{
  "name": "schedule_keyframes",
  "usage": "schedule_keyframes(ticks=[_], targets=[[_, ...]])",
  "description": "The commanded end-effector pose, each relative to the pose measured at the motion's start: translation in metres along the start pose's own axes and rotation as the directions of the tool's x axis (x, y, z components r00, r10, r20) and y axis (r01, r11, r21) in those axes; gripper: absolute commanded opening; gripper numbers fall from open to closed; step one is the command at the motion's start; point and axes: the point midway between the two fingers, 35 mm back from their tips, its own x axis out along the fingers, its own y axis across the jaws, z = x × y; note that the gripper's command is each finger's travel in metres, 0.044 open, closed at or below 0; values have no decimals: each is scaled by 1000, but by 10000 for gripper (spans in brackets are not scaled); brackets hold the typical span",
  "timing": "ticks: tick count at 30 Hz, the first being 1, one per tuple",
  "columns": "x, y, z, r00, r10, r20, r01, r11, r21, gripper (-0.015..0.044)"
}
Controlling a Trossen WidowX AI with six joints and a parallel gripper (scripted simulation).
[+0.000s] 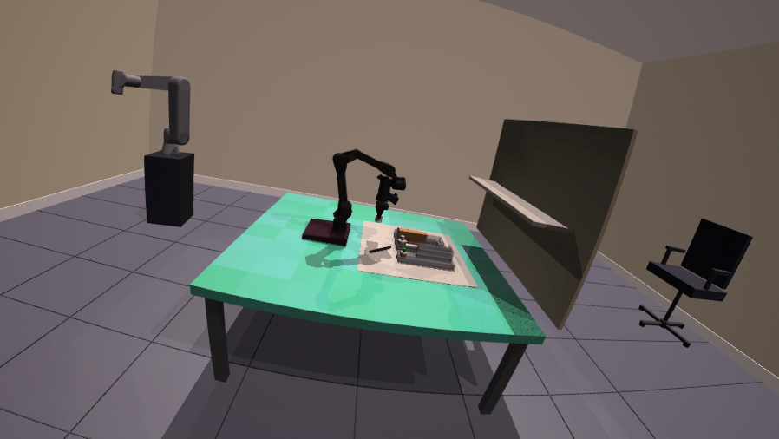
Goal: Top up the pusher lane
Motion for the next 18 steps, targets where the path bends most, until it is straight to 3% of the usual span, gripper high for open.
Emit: schedule_keyframes(ticks=[1, 18], targets=[[7, -10, 22, 1000, -2, 3, 2, 1000, -4, 0], [43, -70, 91, 1000, -9, 8, 9, 1000, -3, 0]])
